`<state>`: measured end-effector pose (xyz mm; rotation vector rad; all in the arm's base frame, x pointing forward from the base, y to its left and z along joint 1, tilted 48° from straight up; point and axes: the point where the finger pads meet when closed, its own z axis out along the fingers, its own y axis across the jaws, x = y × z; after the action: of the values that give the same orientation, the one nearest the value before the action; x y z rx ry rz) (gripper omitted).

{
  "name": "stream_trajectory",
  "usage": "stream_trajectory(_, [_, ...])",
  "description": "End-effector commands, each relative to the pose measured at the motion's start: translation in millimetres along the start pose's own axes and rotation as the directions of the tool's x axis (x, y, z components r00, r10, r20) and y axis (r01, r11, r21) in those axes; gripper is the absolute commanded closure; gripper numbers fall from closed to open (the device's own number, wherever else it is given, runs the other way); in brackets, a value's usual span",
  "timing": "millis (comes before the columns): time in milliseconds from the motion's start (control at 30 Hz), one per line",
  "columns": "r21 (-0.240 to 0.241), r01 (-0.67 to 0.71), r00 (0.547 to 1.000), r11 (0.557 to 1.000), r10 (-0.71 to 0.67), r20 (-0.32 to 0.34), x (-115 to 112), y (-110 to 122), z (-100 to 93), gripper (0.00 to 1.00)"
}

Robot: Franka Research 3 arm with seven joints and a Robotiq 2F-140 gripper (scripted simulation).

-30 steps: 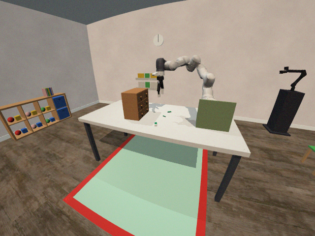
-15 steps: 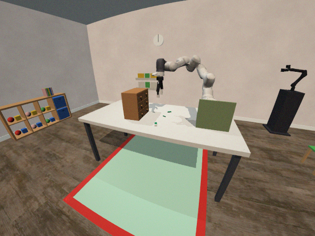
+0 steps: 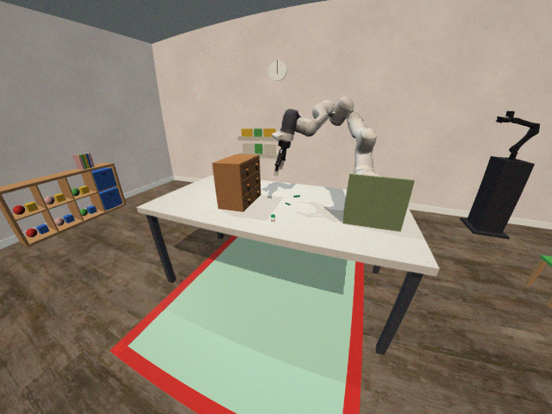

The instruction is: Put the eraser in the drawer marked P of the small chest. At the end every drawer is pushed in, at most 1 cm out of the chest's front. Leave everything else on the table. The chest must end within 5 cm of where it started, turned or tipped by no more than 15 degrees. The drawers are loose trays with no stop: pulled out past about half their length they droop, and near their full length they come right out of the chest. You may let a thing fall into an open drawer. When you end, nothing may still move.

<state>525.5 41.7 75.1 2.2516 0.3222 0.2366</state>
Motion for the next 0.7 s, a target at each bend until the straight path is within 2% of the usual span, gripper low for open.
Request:
stream_trajectory(0, [0.027,-0.070,0.991,0.997,0.073,-0.115,19.8,-6.7,4.8,0.00])
stream_trajectory(200, [0.027,-0.070,0.952,0.997,0.075,-0.296,33.4,-6.3,26.1,0.00])
stream_trajectory(400, [0.027,-0.070,0.890,0.997,0.075,-0.449,45.5,-6.1,45.1,0.00])
stream_trajectory(500, [0.026,-0.070,0.854,0.997,0.074,-0.516,51.0,-5.8,53.9,0.00])
stream_trajectory(567, [0.026,-0.070,0.854,0.997,0.074,-0.516,51.0,-5.8,53.9,0.00])
stream_trajectory(667, [0.027,-0.070,0.816,0.997,0.073,-0.574,56.1,-5.7,61.9,0.00])
